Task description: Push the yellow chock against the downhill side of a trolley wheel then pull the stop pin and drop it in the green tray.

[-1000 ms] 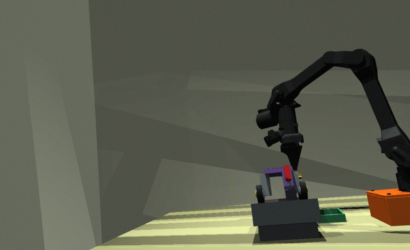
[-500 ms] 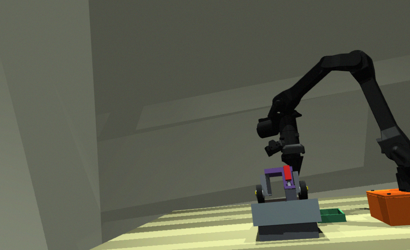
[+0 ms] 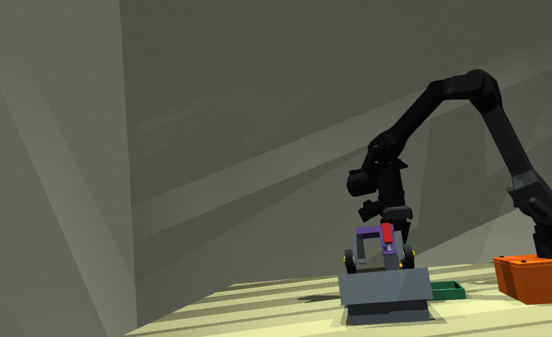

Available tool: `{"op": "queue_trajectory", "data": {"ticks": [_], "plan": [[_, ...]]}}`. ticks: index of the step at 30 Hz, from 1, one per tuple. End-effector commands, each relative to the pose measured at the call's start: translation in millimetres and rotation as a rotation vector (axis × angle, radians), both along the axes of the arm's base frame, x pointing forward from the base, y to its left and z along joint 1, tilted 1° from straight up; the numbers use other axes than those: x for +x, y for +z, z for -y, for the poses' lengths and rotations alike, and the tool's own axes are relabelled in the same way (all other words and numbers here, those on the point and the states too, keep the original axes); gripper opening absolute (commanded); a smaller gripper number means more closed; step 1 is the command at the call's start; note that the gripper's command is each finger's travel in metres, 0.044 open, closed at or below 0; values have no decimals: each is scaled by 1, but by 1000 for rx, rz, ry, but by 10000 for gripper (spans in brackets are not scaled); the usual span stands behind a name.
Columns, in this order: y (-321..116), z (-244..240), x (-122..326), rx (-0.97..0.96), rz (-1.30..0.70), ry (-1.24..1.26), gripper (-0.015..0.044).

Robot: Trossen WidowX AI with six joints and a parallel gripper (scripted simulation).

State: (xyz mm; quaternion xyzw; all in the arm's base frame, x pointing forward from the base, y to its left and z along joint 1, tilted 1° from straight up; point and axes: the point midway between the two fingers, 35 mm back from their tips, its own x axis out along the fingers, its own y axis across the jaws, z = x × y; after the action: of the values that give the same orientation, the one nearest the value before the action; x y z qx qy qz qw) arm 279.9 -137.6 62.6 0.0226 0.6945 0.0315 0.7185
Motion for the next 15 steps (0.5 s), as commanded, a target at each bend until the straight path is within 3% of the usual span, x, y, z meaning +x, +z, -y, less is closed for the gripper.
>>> {"op": "queue_trajectory", "data": {"ticks": [1,15], "plan": [[-2,-3,0,7,-3,-5,0],[-2,-17,-1,8,-3,-5,0]]}}
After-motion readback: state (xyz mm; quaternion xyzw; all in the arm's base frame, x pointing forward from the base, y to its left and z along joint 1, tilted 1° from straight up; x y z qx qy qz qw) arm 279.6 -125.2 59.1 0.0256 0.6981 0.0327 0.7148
